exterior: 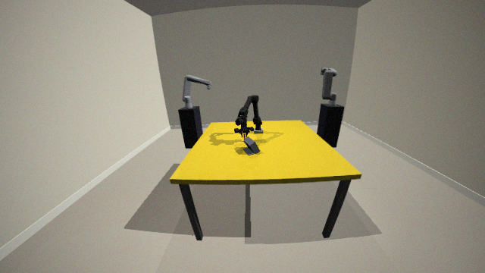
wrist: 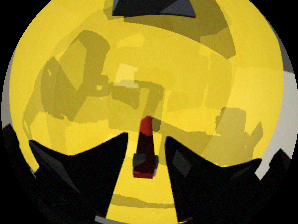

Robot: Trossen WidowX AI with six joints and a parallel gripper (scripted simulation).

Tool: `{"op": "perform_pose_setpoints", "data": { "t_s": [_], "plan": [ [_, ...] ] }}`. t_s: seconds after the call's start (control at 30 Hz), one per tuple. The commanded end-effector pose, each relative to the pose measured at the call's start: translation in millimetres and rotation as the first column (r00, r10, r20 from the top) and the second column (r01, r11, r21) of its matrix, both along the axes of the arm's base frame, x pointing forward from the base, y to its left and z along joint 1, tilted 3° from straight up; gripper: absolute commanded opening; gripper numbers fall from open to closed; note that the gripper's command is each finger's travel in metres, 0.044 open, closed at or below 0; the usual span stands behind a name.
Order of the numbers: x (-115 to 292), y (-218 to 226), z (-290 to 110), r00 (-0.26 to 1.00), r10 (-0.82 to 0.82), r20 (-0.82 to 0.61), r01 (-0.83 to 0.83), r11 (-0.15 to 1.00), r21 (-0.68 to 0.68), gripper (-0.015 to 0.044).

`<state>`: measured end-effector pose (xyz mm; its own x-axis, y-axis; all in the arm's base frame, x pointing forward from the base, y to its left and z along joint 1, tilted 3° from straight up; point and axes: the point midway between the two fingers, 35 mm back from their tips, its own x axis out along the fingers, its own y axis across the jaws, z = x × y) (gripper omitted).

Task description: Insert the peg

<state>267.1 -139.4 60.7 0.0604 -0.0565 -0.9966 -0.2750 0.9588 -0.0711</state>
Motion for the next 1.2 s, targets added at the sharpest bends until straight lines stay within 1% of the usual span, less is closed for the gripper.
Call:
{"op": "perform_pose_setpoints", "data": {
  "t_s": [0.0,0.03,0.27,0.5,1.07,1.17],
  "plan": [
    [0,0,1,1.0,0.0,0.001,0.0,1.0,0.0,0.0072],
    [0,0,1,1.0,0.0,0.001,0.0,1.0,0.0,0.0046],
    [0,0,1,1.0,0.0,0.001,0.0,1.0,0.0,0.0],
    [1,0,10,1.0,0.0,0.001,0.0,1.0,0.001,0.0],
    [-3,2,76,1.0,0.003,-0.001,-0.003,1.0,0.007,0.0],
    [-5,3,82,1.0,0.003,-0.002,-0.003,1.0,0.007,0.0]
  ]
}}
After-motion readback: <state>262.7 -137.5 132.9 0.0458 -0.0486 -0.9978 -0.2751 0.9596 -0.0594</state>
